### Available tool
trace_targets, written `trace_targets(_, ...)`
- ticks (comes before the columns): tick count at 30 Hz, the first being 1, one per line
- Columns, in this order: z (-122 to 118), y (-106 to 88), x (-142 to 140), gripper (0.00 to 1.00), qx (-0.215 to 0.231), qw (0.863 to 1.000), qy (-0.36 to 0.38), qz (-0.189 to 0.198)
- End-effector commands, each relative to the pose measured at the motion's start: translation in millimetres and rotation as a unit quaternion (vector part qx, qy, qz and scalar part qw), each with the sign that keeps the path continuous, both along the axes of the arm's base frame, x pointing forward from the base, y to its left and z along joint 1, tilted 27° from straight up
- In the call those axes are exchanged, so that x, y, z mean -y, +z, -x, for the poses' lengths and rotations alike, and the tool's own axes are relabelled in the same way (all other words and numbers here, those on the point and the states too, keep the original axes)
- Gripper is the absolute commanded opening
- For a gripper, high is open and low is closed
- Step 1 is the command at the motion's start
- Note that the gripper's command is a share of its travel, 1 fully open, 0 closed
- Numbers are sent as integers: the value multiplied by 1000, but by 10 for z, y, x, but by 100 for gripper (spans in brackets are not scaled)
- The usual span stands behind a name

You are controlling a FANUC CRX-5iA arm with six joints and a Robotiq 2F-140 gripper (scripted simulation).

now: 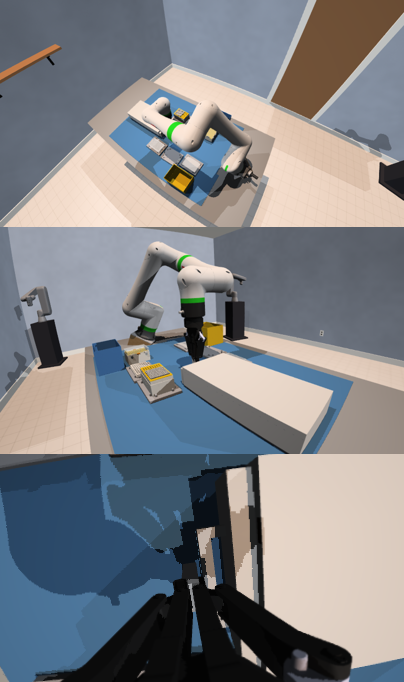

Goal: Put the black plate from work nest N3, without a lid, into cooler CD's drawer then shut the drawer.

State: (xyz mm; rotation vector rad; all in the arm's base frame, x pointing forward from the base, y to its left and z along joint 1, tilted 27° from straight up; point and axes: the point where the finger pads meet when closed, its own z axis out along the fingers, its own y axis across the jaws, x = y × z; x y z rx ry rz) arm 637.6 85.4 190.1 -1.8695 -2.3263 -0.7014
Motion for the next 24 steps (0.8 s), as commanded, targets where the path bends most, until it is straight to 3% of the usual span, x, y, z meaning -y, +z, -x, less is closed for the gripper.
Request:
trace_targets(1, -9, 7, 0, 0, 1, 1000, 0, 0)
trace_targets(24, 54, -13, 10, 0, 1, 1000, 0, 0)
